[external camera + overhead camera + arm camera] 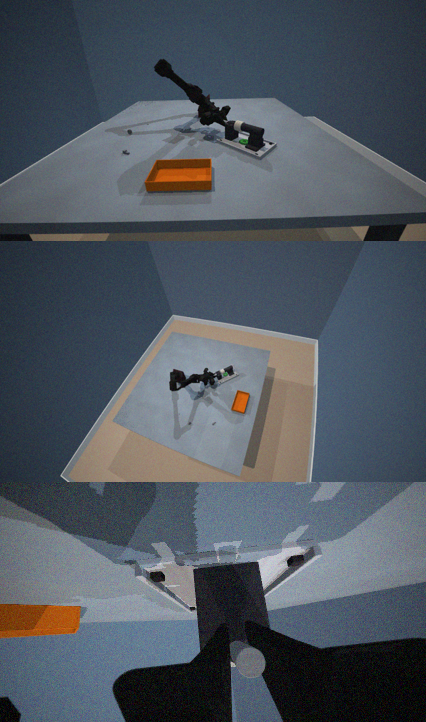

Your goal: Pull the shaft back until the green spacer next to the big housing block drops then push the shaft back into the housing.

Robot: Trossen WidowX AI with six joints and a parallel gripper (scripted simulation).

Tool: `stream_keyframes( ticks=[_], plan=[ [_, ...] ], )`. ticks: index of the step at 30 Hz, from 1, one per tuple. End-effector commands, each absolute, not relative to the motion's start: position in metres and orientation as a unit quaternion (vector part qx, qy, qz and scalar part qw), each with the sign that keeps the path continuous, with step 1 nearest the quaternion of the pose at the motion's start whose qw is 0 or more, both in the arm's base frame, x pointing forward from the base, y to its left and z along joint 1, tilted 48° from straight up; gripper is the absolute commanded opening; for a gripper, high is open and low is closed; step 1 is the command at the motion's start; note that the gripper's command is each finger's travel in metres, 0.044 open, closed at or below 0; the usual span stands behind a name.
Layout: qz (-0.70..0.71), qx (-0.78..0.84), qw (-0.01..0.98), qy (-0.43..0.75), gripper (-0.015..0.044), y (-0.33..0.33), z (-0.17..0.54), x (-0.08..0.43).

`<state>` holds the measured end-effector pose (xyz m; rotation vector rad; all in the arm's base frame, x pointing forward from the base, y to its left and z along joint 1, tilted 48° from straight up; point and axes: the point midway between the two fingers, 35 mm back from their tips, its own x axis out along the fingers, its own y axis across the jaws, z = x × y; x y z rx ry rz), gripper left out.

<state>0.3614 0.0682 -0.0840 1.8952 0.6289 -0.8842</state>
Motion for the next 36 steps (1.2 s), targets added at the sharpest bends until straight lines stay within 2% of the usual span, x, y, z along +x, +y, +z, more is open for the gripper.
stream_keyframes(
  ticks=[1,25,36],
  plan=[
    [-0.359,0.771,0.459,0.256,0.0,0.0699,-0.0852,0.3632],
    [-0.359,0.771,0.459,0.256,0.0,0.0733,-0.0879,0.3679],
    [-0.361,0.77,0.461,0.255,0.0289,0.0705,-0.0872,0.3647]
  ],
)
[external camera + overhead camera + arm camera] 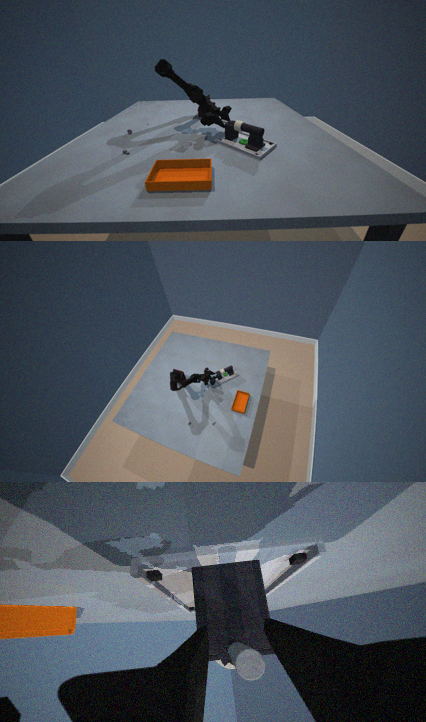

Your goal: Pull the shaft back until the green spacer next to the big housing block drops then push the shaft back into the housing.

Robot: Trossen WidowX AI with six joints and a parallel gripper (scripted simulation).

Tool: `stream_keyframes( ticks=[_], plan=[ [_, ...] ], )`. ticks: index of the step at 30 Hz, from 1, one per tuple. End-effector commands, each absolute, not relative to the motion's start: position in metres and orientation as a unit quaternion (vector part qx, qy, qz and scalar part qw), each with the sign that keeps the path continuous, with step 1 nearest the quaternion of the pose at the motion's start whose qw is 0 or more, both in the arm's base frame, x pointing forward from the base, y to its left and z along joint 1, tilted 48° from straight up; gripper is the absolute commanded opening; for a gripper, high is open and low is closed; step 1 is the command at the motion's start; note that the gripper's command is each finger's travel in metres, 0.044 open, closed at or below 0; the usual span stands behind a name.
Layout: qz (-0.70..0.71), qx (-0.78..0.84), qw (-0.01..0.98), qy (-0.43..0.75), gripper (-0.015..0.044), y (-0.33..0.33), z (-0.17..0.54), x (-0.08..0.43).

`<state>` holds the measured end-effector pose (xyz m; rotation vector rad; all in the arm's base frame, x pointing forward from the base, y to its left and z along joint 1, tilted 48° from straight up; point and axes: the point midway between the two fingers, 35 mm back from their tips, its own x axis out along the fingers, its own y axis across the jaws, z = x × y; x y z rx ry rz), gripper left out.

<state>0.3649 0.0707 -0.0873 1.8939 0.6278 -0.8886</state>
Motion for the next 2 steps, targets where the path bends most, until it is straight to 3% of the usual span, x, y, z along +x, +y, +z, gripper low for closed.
stream_keyframes(
  ticks=[1,2],
  plan=[
    [-0.361,0.77,0.461,0.255,0.0315,0.0705,-0.0872,0.3647],
    [-0.361,0.77,0.461,0.255,0.0341,0.0705,-0.0859,0.364]
  ],
)
